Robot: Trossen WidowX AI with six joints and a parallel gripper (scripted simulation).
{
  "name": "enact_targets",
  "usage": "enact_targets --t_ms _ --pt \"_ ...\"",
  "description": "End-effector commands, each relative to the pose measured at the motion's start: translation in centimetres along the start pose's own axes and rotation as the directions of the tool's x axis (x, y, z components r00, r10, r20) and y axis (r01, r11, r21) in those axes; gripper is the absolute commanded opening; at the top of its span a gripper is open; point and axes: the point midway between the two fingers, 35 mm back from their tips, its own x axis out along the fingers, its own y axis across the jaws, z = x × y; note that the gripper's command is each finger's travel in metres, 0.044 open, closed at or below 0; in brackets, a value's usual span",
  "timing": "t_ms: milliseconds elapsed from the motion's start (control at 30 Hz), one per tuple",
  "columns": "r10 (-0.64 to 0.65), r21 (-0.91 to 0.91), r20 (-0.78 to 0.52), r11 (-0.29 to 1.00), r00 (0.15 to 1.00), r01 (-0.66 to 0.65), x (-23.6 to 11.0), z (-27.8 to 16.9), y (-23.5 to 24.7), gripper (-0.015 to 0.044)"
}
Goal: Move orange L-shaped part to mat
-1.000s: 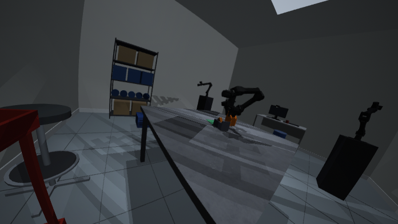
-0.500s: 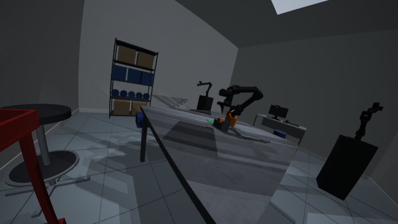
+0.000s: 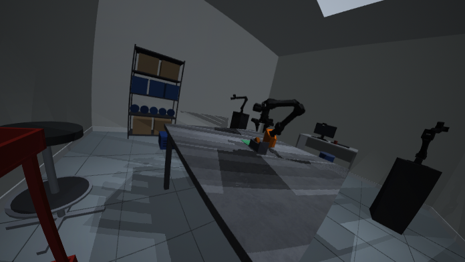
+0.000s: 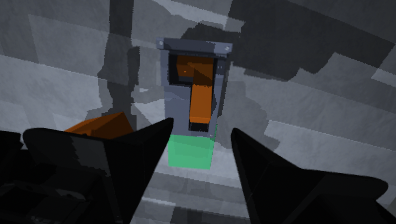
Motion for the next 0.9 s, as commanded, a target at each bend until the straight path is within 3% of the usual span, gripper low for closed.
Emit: enact_targets --t_ms 0,300,867 --pt "0.011 -0.078 -0.004 0.997 1.000 -0.011 0.2 -0.6 0.1 0.0280" --pt "0.010 -0.079 -0.003 0.997 1.000 -0.011 3.2 -0.6 0.2 0.0280" --pt "0.010 -0.079 -0.004 0.997 1.000 -0.010 5.5 -0.6 0.1 0.0280"
